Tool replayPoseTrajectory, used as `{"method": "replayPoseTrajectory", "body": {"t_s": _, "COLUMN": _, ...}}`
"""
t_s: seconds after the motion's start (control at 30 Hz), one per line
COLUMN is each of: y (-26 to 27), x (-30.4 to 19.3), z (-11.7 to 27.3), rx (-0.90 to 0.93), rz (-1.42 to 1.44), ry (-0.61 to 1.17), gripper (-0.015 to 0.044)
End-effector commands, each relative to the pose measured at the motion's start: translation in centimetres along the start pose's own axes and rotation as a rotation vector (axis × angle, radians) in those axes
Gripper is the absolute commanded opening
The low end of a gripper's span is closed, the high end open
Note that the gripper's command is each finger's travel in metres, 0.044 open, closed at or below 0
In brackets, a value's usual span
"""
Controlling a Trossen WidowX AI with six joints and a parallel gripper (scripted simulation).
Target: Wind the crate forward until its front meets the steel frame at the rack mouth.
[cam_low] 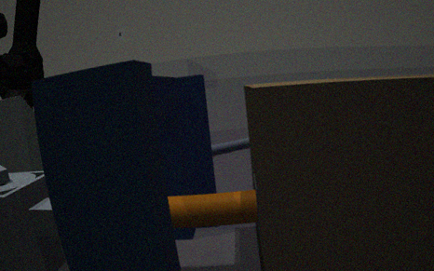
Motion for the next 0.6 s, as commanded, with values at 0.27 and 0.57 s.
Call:
{"method": "replayPoseTrajectory", "body": {"t_s": 0.27, "y": -2.3, "x": -0.7, "z": 0.2, "rx": -0.033, "rz": 0.005, "ry": 0.021, "gripper": 0.0}}
{"method": "replayPoseTrajectory", "body": {"t_s": 0.57, "y": -3.3, "x": -0.8, "z": 0.3, "rx": -0.034, "rz": 0.006, "ry": 0.021, "gripper": 0.0}}
Point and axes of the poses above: the point midway between the two fingers, 35 mm back from their tips, its own z axis back along the fingers, its own y axis across the jaws, x = y × z, the point moved 6 cm from there along z, back along the fingers, and after that the axes turned 7 degrees about z, right-handed, at the moved point
